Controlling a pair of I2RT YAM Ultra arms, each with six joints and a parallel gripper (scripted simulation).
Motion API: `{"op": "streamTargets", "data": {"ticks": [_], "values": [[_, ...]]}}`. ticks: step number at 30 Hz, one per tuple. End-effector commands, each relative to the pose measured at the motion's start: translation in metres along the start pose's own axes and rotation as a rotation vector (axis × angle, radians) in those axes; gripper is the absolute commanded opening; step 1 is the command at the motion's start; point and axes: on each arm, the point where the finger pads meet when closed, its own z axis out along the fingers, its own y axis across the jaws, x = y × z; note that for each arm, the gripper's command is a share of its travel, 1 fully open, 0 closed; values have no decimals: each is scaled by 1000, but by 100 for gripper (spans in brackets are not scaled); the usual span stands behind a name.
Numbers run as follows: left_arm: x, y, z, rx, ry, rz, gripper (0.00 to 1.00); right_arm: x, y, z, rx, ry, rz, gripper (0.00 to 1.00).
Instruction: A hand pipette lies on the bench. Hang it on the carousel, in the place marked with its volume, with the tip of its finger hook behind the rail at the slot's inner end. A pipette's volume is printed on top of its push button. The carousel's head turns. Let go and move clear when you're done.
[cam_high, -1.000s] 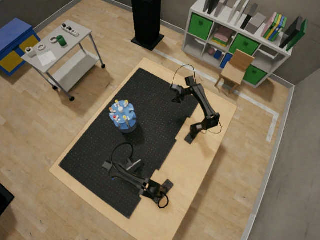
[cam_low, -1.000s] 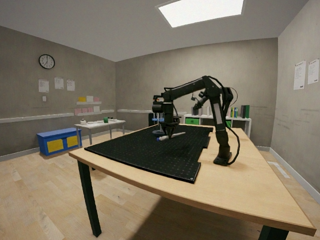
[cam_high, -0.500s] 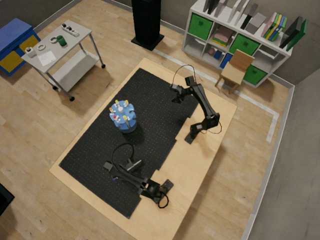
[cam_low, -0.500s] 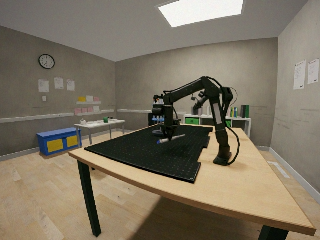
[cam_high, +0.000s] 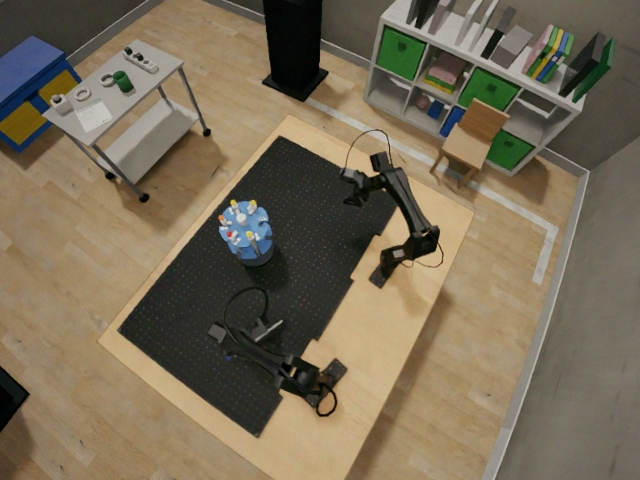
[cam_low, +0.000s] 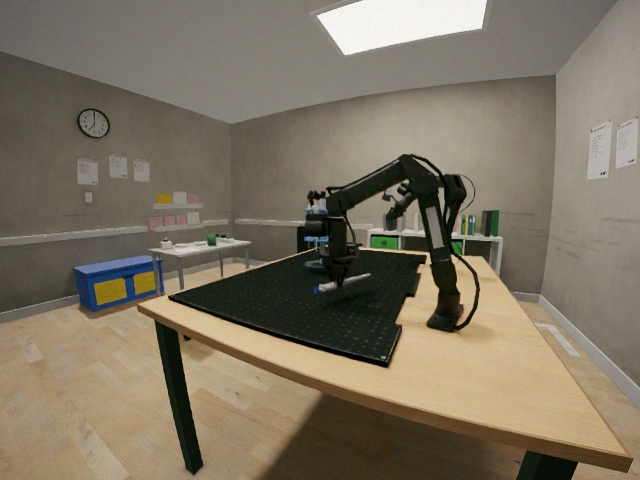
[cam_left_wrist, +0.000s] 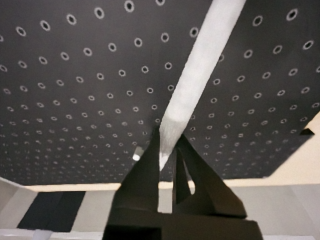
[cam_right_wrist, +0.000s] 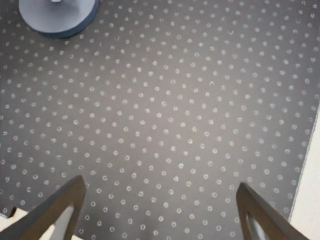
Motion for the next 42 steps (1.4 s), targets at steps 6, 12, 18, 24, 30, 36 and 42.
{"op": "streamTargets", "data": {"ticks": [6,12,18,24,30,36,42], "values": [[0,4,10,-22,-3,9,12,-8,-3,-5,12,-32,-18,100],[-2,1,24,0,-15,9,12,-8,-3,-5,12,-32,-18,100],[-3,1,31,0,-15,9,12,-8,-3,-5,12,-32,-18,100],[-1,3,32,-19,-4,9,12,-8,-3,-5,12,-32,-18,100],[-3,0,44,-1,-15,9,12,-8,-3,-5,12,-32,-18,100],[1,5,36,-19,6,8,12,-8,-3,-5,12,-32,-18,100],[1,4,36,-19,6,8,12,-8,-3,-5,12,-32,-18,100]]}}
